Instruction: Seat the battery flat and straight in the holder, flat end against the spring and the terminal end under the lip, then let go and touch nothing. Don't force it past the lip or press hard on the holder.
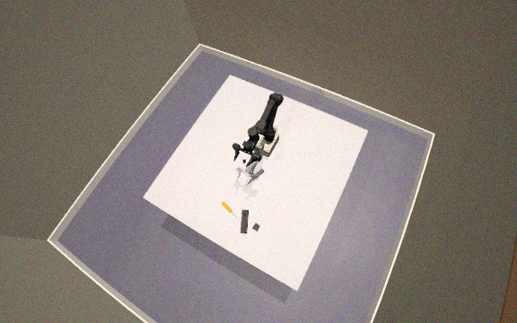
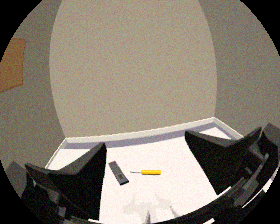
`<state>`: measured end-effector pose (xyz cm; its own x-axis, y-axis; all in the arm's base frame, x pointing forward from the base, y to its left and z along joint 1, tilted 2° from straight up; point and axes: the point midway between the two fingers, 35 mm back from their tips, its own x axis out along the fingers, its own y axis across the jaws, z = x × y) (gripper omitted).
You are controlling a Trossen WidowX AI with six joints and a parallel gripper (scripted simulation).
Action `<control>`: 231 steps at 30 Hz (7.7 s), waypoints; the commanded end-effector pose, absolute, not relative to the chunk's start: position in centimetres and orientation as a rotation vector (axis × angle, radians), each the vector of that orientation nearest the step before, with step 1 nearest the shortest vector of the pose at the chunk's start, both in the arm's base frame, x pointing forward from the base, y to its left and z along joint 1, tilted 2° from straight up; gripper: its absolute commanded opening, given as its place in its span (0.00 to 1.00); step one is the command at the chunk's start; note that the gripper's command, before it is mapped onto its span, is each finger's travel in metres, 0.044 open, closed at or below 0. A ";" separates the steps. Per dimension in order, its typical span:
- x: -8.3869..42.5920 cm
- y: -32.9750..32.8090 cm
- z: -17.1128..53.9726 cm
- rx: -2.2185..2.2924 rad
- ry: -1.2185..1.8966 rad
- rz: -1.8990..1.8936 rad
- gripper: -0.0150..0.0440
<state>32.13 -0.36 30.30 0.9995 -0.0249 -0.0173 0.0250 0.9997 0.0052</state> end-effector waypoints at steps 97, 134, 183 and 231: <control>23.2 -7.7 7.7 0.004 1.514 -0.029 0.25; 23.7 -5.9 0.0 1.254 1.139 -1.210 0.63; 23.6 -5.9 0.5 1.254 1.139 -1.210 0.36; 27.1 4.3 -0.2 0.395 1.751 -0.323 0.36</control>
